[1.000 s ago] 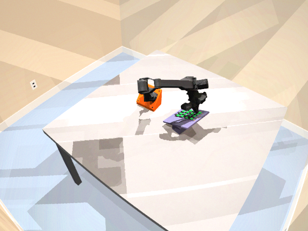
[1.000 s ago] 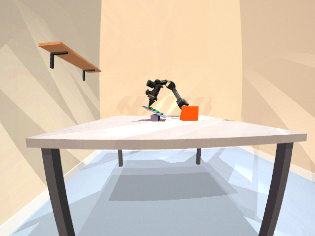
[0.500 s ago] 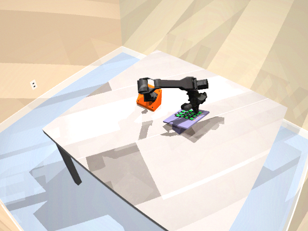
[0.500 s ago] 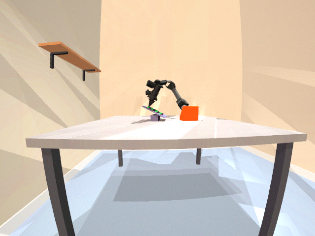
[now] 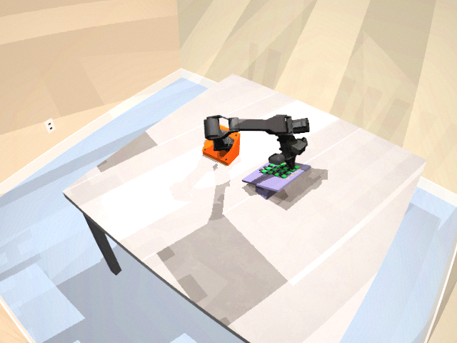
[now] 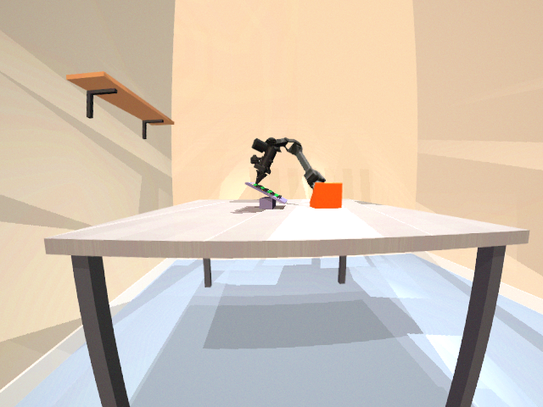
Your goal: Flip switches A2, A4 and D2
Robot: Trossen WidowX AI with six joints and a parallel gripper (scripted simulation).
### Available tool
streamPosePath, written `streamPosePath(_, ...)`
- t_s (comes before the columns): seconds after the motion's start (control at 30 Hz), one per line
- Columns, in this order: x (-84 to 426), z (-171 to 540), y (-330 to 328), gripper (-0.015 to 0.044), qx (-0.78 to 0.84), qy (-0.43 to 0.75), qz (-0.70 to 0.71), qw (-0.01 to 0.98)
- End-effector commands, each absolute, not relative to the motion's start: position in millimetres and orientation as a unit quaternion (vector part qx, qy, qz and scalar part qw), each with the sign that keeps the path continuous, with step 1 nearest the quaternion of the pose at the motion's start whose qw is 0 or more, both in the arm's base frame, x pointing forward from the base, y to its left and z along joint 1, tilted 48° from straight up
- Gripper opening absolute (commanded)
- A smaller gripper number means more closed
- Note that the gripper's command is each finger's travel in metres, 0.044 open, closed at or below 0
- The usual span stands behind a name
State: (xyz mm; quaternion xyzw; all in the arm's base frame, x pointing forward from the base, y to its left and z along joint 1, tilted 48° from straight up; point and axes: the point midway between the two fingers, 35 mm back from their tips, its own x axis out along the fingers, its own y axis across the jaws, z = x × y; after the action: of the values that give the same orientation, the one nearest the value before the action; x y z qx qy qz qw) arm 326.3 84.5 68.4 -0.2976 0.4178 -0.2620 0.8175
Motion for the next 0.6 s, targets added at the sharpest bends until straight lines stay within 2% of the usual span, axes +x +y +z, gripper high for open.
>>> streamPosePath(0.0,326,68,83,0.0,-0.3,0.418,-0.262,0.816)
streamPosePath(0.2,325,69,86,0.0,-0.298,0.418,-0.262,0.817)
streamPosePath(0.37,293,98,125,0.0,-0.302,0.41,-0.258,0.821)
streamPosePath(0.57,284,109,115,0.0,-0.303,0.41,-0.258,0.821)
